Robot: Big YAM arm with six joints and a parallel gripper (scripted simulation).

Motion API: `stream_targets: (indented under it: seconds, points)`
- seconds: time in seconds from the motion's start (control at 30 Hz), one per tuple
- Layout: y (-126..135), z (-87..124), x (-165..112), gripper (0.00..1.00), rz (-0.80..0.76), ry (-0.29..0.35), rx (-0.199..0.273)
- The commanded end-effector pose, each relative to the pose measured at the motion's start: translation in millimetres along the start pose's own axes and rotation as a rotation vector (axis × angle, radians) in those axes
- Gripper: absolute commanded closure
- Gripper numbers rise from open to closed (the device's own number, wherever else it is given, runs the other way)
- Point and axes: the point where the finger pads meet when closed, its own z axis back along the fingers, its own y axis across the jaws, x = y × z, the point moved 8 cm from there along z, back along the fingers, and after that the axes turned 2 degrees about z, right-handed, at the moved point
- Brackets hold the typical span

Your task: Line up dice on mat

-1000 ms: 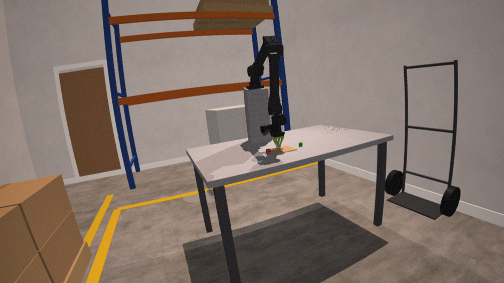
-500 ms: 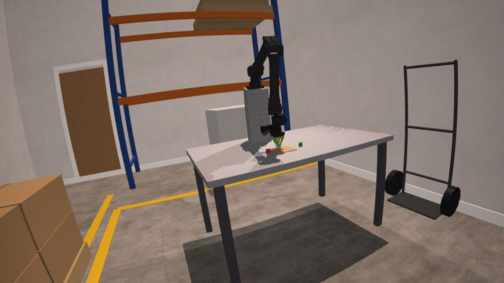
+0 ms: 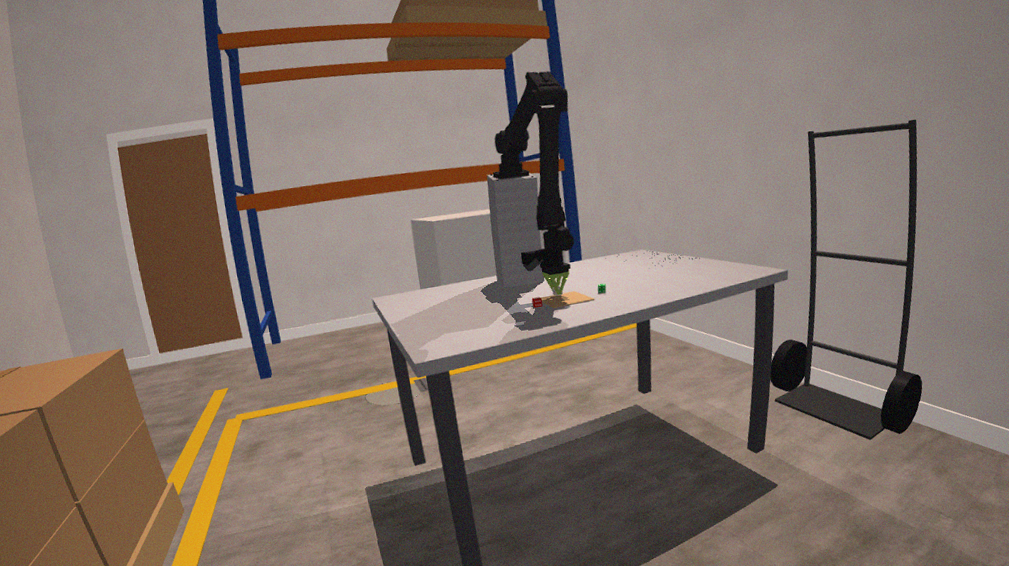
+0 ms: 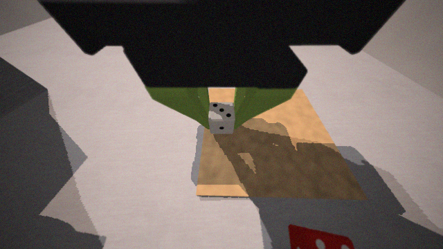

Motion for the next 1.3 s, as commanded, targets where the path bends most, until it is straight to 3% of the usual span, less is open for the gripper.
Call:
stream_targets:
  seconds: [0.0,1.27]
  points:
    - [-4.4,-1.1,1.6,0.80,0.004,0.001,-0.015]
    - [-2.4,-0.3,1.4,0.80,0.005,0.001,-0.012]
